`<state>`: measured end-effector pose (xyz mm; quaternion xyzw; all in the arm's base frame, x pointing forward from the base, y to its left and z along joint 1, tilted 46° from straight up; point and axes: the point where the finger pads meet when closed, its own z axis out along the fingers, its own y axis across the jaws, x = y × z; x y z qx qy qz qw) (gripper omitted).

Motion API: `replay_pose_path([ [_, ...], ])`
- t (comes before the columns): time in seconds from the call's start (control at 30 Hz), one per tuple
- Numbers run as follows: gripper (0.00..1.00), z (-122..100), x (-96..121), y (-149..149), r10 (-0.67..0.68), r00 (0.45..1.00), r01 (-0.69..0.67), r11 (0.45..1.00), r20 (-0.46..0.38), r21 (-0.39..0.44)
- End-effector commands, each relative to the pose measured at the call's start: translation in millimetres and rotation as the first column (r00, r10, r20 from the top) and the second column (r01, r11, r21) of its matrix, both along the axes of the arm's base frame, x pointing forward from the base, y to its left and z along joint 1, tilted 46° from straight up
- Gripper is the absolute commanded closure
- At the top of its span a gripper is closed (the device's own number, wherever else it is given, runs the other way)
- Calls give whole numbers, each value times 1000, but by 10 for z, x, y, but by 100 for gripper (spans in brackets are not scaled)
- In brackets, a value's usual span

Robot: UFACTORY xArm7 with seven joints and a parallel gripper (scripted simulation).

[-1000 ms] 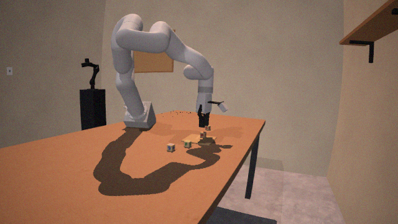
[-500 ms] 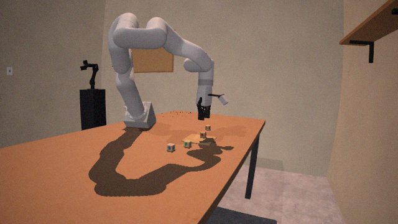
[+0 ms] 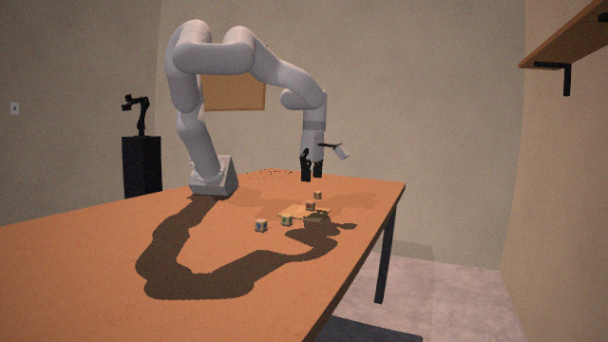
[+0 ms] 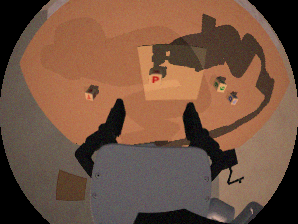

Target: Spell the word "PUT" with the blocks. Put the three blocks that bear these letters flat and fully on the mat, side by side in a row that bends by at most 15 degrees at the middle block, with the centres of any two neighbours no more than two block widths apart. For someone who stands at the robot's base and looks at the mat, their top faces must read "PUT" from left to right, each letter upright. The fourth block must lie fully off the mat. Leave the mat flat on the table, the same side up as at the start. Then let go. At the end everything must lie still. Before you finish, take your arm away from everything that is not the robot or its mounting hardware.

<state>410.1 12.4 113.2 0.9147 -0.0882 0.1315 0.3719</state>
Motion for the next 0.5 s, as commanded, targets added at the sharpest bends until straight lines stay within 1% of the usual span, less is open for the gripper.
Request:
replay_pose_path([
  [0.0, 0, 8, 8, 19, 3, 1000, -3, 1000, 2, 2],
  [0.27, 0, 30, 7, -4, -20, 999, 20, 1000, 26, 8],
  [0.33, 0, 57, 5, -32, -49, 997, 48, 999, 55, 17],
  [0.47, 0, 137, -3, -116, -138, 981, 132, 990, 139, 49],
])
